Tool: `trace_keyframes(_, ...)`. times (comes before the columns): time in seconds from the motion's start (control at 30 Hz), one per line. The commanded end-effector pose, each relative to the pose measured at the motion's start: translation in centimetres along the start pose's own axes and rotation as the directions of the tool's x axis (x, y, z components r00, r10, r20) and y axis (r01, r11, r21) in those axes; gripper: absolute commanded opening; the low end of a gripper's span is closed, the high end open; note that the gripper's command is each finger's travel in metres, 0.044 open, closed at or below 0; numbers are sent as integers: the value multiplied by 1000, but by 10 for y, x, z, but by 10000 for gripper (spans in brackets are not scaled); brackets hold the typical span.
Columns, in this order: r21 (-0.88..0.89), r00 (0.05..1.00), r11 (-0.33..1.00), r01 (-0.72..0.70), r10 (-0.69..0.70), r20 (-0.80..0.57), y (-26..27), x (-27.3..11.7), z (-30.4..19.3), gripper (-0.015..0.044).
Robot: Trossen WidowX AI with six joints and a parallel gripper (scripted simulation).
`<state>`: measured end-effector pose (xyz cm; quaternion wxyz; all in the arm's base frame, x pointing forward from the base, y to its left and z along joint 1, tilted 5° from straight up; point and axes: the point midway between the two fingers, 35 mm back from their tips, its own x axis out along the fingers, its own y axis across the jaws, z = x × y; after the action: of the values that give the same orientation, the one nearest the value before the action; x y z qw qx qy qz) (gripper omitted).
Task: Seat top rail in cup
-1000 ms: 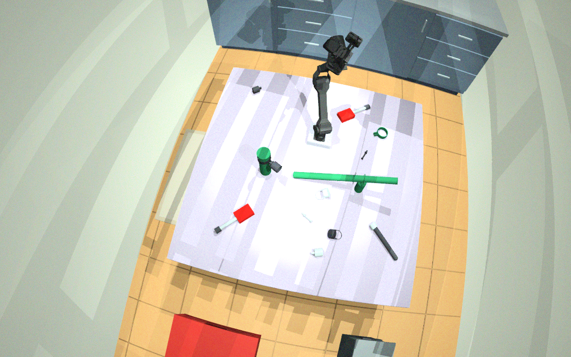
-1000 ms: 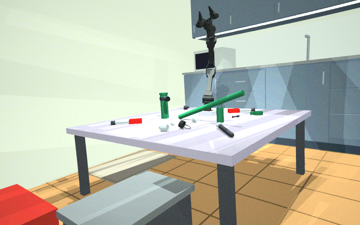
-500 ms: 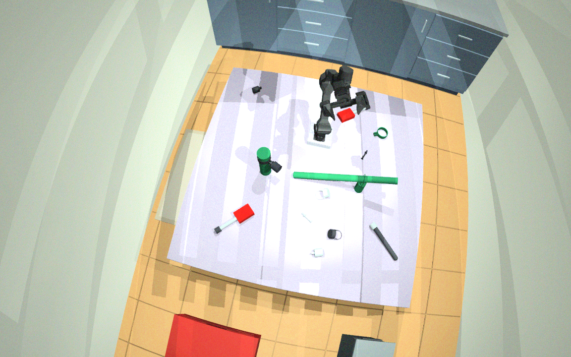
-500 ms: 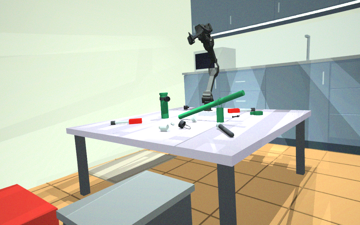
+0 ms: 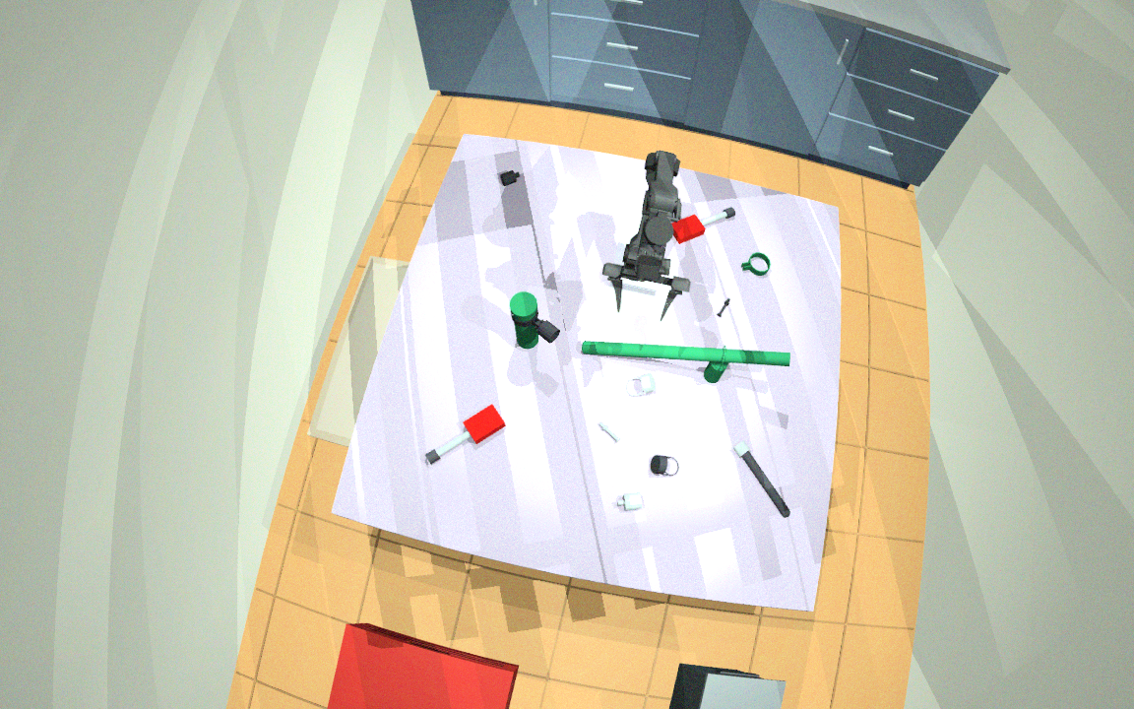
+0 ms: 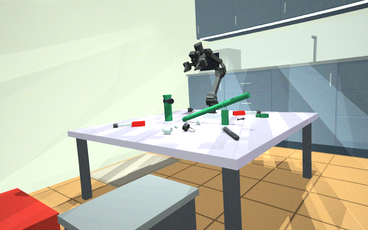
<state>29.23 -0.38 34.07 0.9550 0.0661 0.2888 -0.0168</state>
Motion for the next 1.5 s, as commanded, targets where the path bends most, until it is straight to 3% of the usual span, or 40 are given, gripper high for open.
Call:
trace_keyframes(0.0, -56, 961, 998, 14, -29, -276, -21, 20, -68, 440)
trace_keyframes(0.13, -70, 888, 998, -6, -27, -460, -33, 22, -116, 440)
trace_keyframes(0.47, -82, 883, 997, -10, -29, -468, -35, 22, -118, 440)
trace_keyframes(0.6, -241, 883, 970, -45, -74, -464, -55, 33, -113, 440)
trace_keyframes(0.73, -503, 873, 856, -120, -150, -464, -93, 47, -107, 440)
trace_keyframes(0.9, -753, 846, 612, -244, -245, -473, -147, 60, -106, 440)
trace_keyframes(1.13, -845, 821, 407, -348, -303, -484, -185, 64, -109, 440)
trace_keyframes(1.47, -847, 819, 397, -353, -306, -485, -187, 64, -109, 440)
